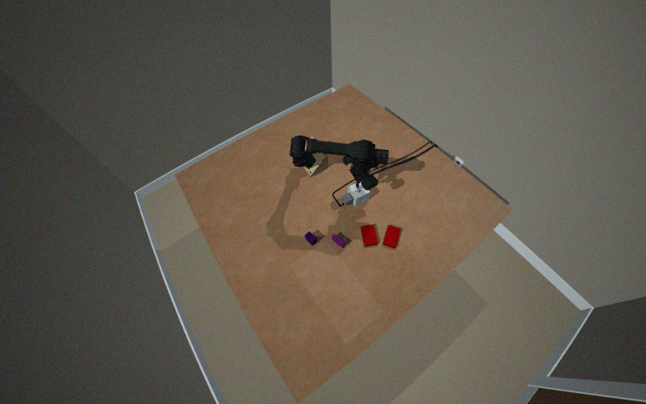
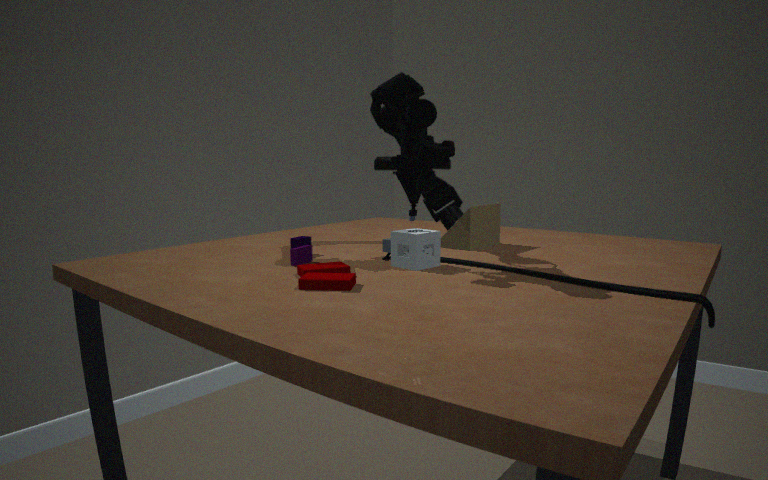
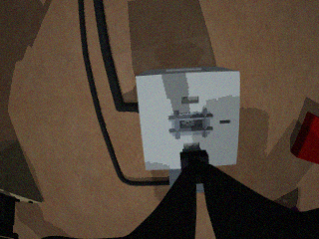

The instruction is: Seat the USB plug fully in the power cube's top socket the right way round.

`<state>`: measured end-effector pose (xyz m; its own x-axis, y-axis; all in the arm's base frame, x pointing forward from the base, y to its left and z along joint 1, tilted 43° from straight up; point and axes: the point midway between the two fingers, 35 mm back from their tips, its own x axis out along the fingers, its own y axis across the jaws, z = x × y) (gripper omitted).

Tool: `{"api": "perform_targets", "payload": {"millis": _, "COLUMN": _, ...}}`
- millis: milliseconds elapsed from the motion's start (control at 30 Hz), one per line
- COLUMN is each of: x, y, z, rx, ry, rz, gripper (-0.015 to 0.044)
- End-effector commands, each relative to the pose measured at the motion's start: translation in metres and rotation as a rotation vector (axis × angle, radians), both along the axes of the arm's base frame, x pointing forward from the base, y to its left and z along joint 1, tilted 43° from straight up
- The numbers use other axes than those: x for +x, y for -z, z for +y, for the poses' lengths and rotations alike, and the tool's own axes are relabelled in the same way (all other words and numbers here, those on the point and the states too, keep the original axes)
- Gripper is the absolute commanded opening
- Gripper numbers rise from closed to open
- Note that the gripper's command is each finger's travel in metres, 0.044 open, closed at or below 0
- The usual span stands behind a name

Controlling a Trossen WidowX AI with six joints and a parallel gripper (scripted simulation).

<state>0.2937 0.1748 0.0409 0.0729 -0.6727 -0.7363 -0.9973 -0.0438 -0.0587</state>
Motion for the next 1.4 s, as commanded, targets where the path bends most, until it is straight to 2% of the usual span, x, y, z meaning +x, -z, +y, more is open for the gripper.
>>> {"api": "perform_targets", "payload": {"millis": 0, "x": 0.0001, "y": 0.0005, "z": 0.0000, "rx": 0.003, "ry": 0.001, "rz": -0.001, "gripper": 0.0000}}
{"api": "perform_targets", "payload": {"millis": 1367, "x": 0.0014, "y": 0.0056, "z": -0.0013, "rx": 0.029, "ry": 0.006, "rz": -0.007, "gripper": 0.0000}}
